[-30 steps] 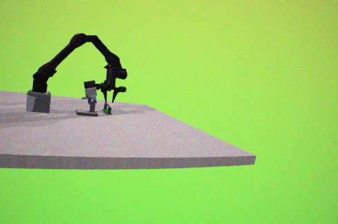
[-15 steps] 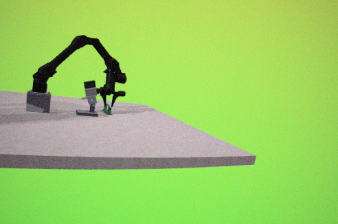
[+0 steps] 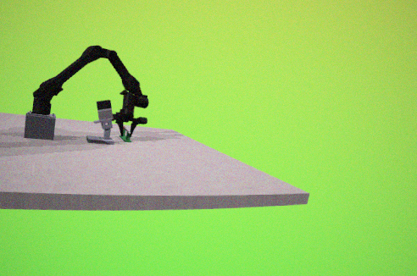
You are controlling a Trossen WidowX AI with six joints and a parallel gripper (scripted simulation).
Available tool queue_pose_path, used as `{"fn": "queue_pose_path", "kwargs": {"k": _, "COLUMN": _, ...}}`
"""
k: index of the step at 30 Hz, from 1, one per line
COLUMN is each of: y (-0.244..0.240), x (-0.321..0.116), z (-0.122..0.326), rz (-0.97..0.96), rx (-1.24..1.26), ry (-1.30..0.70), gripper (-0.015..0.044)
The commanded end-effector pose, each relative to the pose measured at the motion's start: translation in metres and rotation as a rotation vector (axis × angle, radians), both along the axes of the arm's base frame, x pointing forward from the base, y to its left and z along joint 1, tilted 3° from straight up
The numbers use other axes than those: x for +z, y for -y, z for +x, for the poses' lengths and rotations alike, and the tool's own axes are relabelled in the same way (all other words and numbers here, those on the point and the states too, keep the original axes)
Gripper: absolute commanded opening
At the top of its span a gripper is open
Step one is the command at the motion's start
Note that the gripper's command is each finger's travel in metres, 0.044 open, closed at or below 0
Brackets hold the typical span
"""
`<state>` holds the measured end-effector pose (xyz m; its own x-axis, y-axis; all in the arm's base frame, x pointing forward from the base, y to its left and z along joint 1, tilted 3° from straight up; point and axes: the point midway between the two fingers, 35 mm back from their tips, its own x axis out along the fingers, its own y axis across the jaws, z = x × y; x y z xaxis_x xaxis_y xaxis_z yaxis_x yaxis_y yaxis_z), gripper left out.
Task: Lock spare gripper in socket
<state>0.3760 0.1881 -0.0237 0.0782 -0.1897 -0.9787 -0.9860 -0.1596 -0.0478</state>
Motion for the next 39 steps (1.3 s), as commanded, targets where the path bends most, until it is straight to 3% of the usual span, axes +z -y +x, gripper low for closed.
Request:
{"fn": "queue_pose_path", "kwargs": {"k": 1, "y": 0.001, "x": -0.002, "z": -0.001, "rz": -0.002, "rx": -0.003, "ry": 0.001, "gripper": 0.0180}}
{"fn": "queue_pose_path", "kwargs": {"k": 8, "y": 0.001, "x": -0.002, "z": -0.001, "rz": -0.002, "rx": -0.003, "ry": 0.001, "gripper": 0.0000}}
{"fn": "queue_pose_path", "kwargs": {"k": 21, "y": 0.001, "x": 0.002, "z": 0.000, "rz": -0.002, "rx": -0.003, "ry": 0.001, "gripper": 0.0000}}
{"fn": "queue_pose_path", "kwargs": {"k": 39, "y": 0.005, "x": 0.068, "z": -0.003, "rz": -0.002, "rx": -0.003, "ry": 0.001, "gripper": 0.0000}}
